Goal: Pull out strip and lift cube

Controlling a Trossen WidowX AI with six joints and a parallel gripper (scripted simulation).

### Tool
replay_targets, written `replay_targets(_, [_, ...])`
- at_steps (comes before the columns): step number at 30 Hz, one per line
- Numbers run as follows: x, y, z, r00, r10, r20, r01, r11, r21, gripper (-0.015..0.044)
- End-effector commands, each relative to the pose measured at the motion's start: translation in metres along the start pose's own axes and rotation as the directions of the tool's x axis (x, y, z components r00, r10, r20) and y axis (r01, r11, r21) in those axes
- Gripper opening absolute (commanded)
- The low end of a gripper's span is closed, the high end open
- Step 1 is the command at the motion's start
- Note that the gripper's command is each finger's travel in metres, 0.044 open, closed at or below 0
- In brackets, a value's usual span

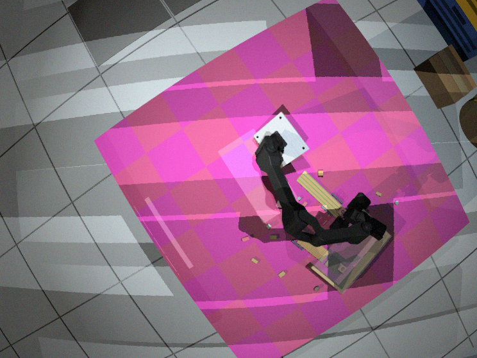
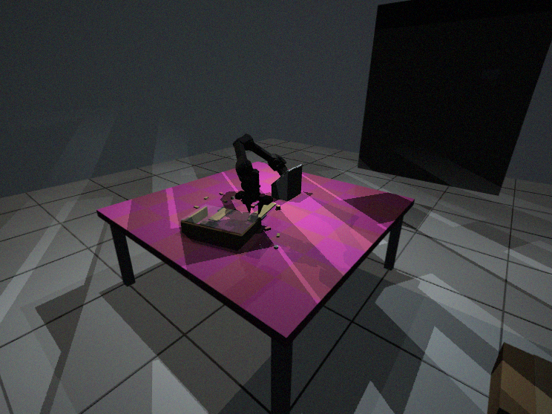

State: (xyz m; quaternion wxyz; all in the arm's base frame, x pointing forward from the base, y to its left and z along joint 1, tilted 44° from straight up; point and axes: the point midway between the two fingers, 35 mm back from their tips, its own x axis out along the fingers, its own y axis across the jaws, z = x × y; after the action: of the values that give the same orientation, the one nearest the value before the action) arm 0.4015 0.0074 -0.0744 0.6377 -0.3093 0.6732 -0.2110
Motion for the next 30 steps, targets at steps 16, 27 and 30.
replay_targets(16, [0.031, -0.001, -0.001, 1.000, -0.008, 0.000, 0.008, 1.000, -0.008, 0.0250])
replay_targets(27, [0.029, -0.001, -0.001, 1.000, -0.002, -0.002, 0.002, 1.000, 0.000, 0.0112])
replay_targets(30, [0.029, -0.001, -0.001, 1.000, -0.002, -0.002, 0.002, 1.000, 0.000, 0.0053])
